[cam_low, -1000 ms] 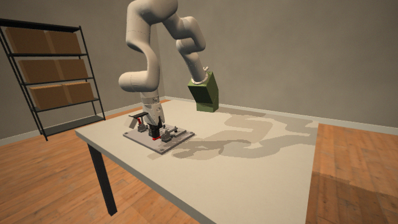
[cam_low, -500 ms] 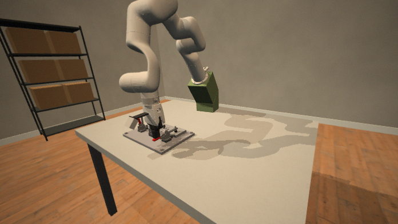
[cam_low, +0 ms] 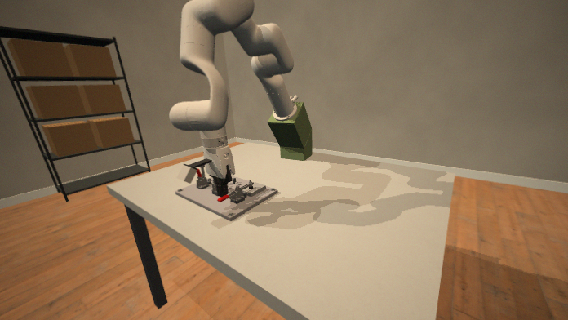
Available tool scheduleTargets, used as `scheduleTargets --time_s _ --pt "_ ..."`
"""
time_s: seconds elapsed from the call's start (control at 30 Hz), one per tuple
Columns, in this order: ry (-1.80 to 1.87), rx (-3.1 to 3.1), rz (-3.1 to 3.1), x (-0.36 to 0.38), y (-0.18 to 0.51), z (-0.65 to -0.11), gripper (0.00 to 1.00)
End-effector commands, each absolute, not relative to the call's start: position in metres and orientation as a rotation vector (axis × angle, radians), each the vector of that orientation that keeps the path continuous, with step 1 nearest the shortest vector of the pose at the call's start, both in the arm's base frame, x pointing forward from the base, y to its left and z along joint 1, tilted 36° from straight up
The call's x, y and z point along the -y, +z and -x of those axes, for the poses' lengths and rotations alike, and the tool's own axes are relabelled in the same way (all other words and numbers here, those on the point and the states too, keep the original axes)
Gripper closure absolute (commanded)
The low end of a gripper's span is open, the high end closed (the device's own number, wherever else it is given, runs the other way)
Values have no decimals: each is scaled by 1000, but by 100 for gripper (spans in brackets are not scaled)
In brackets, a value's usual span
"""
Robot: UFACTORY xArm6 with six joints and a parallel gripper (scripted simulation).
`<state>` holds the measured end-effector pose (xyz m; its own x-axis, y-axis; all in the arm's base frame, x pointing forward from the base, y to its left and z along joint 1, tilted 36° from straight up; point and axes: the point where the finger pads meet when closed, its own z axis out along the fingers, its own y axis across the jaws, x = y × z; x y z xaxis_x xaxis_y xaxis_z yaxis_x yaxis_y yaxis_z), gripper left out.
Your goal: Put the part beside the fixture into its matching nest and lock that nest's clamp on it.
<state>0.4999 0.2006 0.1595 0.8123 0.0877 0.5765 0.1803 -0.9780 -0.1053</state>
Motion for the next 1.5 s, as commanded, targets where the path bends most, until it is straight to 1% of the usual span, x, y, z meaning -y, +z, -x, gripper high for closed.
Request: scheduleTargets --time_s 0.0,0.73,1.47 --pt "-896 211 2840 -200 165 -498 100" --pt "-896 211 2840 -189 211 -466 100" --pt "-896 211 2840 -188 214 -464 100"
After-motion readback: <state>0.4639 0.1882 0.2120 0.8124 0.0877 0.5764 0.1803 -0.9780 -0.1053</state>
